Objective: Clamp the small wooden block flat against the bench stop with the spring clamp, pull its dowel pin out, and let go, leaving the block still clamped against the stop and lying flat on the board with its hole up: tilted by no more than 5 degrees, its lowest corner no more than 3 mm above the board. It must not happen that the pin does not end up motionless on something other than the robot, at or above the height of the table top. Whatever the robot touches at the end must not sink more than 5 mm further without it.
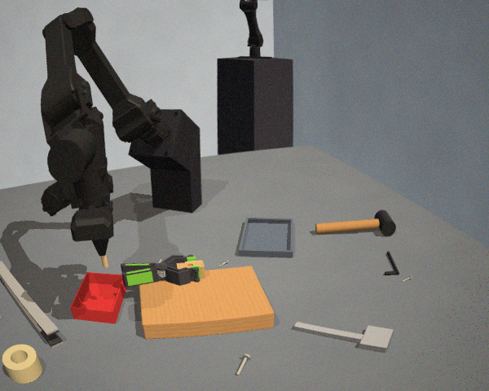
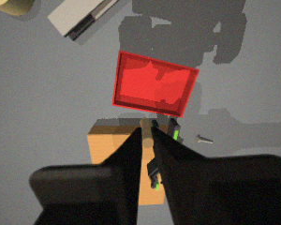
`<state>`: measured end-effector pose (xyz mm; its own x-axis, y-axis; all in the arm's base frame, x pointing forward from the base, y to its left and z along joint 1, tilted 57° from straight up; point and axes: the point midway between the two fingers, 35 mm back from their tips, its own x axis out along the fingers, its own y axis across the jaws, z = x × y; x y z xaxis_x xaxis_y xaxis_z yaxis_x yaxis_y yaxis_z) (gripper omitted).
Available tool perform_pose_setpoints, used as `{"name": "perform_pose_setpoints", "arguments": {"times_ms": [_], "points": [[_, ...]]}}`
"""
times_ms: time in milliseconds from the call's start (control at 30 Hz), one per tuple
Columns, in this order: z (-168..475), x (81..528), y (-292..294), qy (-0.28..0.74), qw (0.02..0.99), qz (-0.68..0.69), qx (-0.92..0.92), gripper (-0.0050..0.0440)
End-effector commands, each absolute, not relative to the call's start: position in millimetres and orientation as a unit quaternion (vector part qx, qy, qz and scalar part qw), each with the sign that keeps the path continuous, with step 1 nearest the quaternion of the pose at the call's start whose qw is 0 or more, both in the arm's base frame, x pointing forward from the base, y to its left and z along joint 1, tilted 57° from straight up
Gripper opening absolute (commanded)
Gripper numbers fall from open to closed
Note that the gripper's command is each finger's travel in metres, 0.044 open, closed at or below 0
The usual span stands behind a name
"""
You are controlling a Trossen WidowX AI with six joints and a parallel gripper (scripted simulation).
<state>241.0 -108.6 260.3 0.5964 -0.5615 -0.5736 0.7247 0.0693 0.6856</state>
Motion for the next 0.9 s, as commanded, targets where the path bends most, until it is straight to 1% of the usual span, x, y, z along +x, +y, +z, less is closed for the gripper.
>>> {"name": "perform_pose_setpoints", "arguments": {"times_ms": [0, 867], "points": [[266, 238, -110, 0.074, 0.728, -0.438, 0.522, 0.0], [278, 228, -117, 0.064, 0.726, -0.436, 0.527, 0.0]]}}
